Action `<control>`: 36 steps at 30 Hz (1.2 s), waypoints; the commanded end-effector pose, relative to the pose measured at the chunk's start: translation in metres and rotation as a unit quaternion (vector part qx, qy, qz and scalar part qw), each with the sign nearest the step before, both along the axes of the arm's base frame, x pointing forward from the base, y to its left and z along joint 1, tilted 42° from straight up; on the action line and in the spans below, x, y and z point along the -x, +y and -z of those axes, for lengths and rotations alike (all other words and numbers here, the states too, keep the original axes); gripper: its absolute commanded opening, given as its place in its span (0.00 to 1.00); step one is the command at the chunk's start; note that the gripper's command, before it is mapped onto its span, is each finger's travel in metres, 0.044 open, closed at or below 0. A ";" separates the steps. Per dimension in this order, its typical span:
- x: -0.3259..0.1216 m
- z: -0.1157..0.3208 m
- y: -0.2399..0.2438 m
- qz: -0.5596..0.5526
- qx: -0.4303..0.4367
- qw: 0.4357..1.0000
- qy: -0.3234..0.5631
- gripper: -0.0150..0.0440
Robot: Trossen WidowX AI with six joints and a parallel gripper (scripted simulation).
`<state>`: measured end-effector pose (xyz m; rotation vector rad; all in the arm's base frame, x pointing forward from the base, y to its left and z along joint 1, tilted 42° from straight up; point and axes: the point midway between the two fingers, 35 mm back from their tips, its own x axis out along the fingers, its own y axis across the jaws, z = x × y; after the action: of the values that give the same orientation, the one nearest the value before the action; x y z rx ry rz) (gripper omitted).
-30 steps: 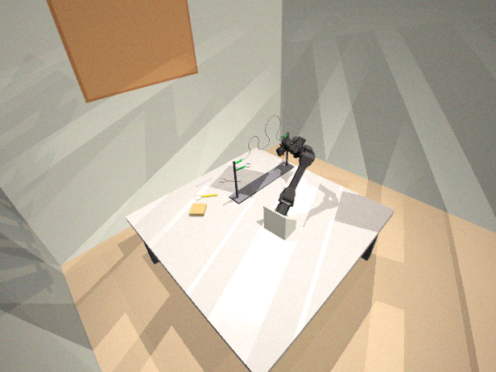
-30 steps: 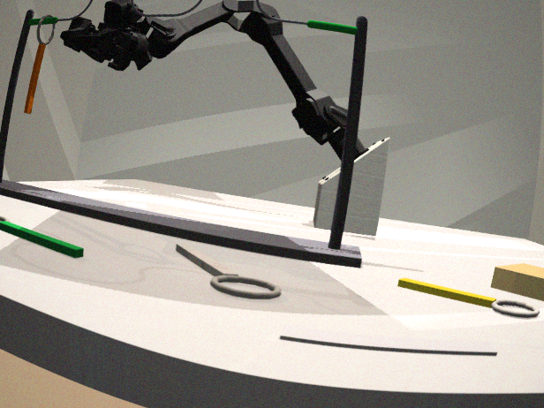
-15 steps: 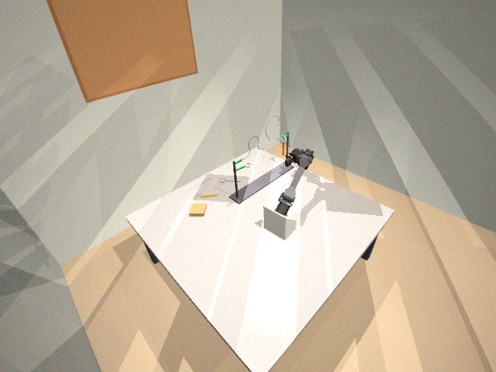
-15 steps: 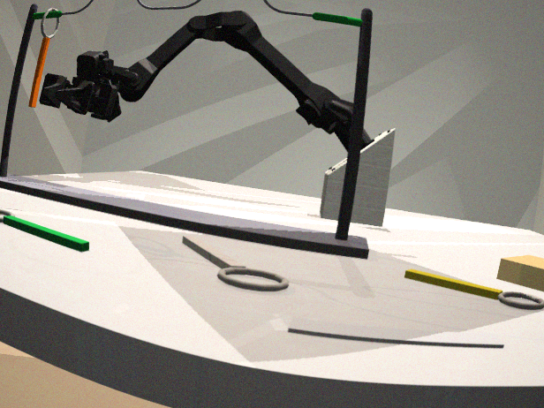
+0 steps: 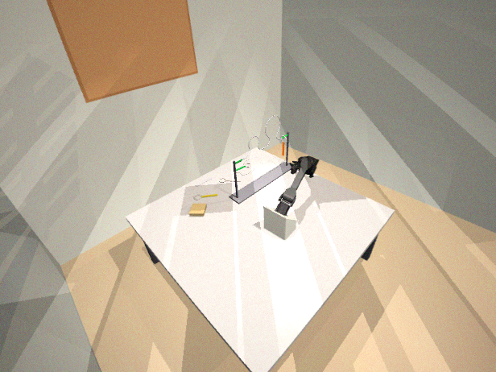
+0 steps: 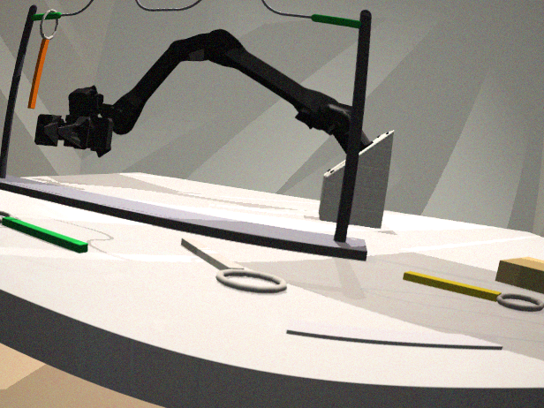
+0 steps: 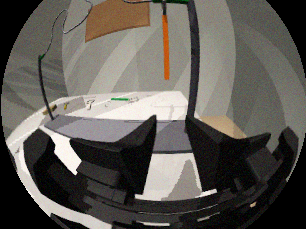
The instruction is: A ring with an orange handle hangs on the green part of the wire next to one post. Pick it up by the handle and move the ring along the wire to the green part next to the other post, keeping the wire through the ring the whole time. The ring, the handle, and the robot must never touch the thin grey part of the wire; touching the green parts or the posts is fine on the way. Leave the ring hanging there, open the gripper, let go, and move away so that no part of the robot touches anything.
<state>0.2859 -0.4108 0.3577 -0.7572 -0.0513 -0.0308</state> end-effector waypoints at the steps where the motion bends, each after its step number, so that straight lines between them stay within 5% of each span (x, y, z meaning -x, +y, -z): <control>1: -0.024 -0.022 0.018 -0.005 0.006 1.000 -0.003 0.53; 36: -0.084 -0.043 0.031 -0.005 0.006 1.000 -0.006 0.53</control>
<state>0.3641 -0.3773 0.4027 -0.7702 -0.0706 -0.0211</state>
